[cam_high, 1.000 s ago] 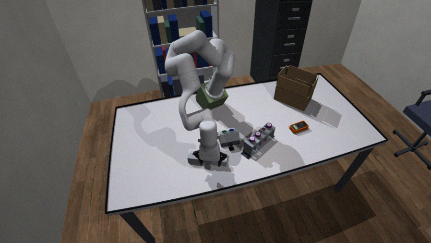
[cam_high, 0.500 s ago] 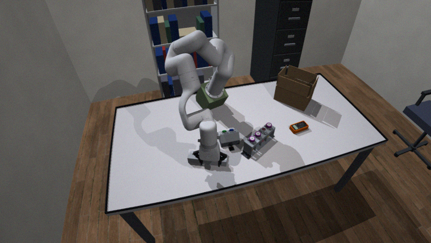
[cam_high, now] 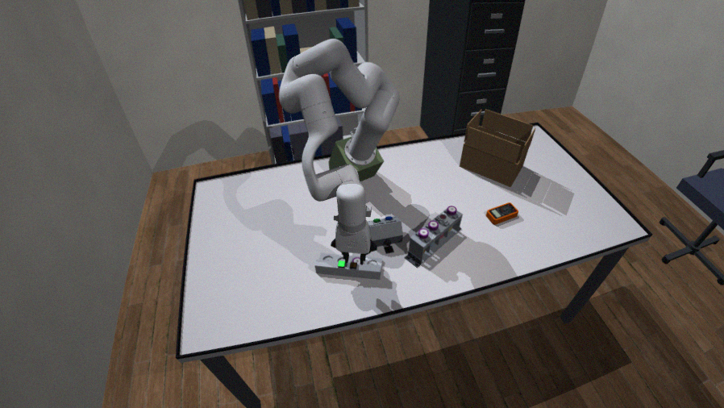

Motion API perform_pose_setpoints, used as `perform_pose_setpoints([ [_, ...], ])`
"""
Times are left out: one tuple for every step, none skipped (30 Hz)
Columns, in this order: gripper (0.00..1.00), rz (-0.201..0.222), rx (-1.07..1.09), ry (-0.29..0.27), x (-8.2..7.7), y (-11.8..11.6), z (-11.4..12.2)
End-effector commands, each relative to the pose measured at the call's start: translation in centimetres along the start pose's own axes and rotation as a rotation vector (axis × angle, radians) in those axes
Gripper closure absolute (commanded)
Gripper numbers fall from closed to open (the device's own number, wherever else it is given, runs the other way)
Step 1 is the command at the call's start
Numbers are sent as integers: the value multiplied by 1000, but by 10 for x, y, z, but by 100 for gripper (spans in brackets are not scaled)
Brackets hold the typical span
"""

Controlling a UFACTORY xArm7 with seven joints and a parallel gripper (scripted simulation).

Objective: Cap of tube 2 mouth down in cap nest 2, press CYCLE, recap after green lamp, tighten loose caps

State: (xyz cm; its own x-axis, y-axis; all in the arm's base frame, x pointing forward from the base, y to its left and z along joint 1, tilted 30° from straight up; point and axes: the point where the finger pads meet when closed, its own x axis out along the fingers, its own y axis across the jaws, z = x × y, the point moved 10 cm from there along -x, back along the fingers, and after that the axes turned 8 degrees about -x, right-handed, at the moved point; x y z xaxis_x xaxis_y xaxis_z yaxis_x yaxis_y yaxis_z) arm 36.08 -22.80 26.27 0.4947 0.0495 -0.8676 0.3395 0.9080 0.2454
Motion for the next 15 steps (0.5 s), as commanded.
perform_pose_setpoints([
  [54,1,1,-5,-23,2,-26],
  [54,1,1,-5,-26,2,-32],
  [54,1,1,-5,-30,3,-37],
  [54,1,1,-5,-33,3,-42],
  [54,1,1,-5,-37,3,-48],
  [54,1,1,-5,-40,4,-53],
  [54,1,1,-5,-44,4,-58],
  [54,1,1,-5,-47,5,-63],
  [54,1,1,-5,-47,5,-63],
  [54,1,1,-5,-47,5,-63],
  [54,1,1,-5,-47,5,-63],
  [54,1,1,-5,-47,5,-63],
  [54,1,1,-5,-47,5,-63],
  [54,1,1,-5,-47,5,-63],
  [54,1,1,-5,-47,5,-63],
])
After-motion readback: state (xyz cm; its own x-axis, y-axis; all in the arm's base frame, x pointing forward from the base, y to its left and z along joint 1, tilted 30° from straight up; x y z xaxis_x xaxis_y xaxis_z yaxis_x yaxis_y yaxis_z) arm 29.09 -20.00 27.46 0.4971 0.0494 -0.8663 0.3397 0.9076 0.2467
